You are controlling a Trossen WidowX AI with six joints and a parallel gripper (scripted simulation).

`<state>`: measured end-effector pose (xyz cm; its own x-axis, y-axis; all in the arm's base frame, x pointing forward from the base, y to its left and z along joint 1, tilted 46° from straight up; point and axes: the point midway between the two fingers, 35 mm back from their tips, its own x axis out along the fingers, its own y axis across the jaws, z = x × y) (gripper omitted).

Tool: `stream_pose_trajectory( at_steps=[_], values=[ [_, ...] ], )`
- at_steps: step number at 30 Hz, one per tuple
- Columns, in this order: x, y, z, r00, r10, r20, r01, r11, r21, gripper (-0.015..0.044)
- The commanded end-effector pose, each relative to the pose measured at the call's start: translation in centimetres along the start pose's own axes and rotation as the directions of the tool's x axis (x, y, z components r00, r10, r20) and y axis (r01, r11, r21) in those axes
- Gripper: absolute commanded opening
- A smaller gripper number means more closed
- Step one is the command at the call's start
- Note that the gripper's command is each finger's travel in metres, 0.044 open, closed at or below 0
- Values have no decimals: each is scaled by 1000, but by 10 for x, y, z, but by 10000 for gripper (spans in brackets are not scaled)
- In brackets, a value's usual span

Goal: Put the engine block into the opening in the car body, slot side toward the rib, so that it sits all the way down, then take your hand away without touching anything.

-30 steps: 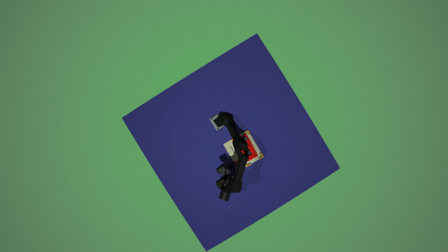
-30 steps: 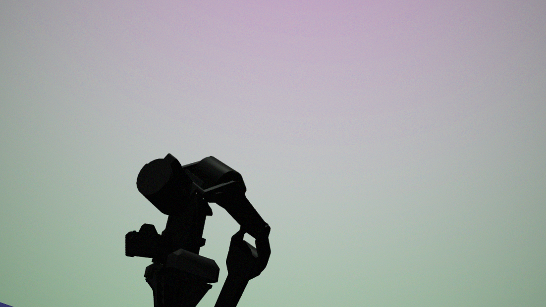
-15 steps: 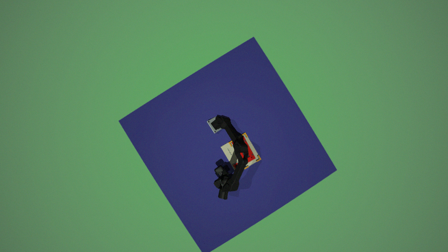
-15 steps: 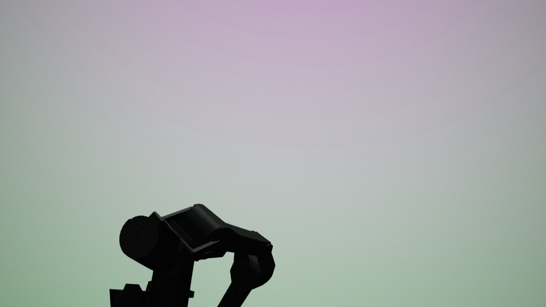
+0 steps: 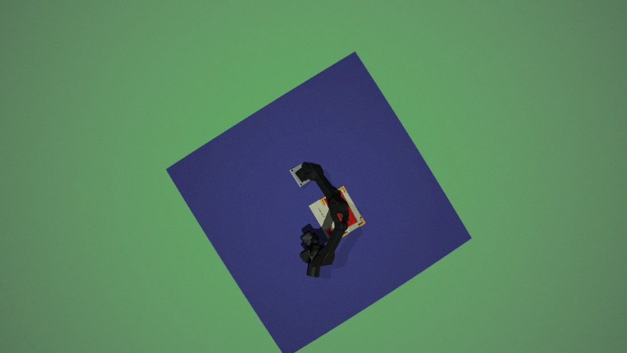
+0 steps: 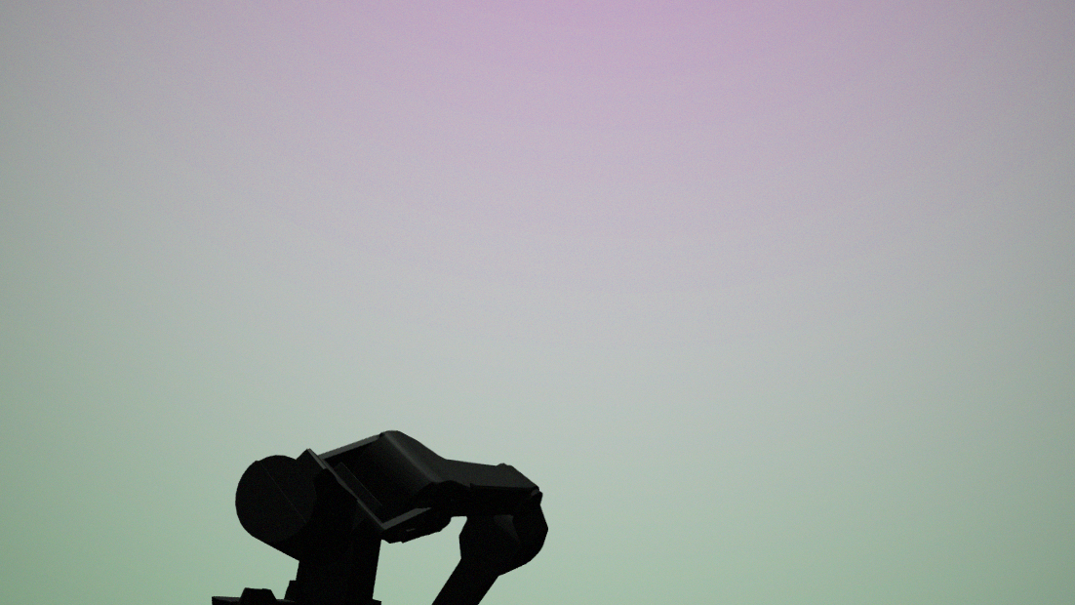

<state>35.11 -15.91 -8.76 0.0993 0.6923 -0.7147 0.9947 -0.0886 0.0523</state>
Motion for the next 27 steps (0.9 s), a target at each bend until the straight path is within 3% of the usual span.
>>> stream_pose_trajectory(
  at_steps=[1, 10, 18, 25, 27],
  values=[
    [8, -2, -1, 1000, 0, -8, 0, 1000, 7, 440],
    [20, -2, -2, 1000, 0, -9, 0, 1000, 7, 440],
    [20, -2, -2, 1000, 0, -9, 0, 1000, 7, 230],
    [20, -2, -2, 1000, 0, -9, 0, 1000, 7, 183],
    [20, -2, -2, 1000, 1, -8, -1, 1000, 6, 131]
  ],
)
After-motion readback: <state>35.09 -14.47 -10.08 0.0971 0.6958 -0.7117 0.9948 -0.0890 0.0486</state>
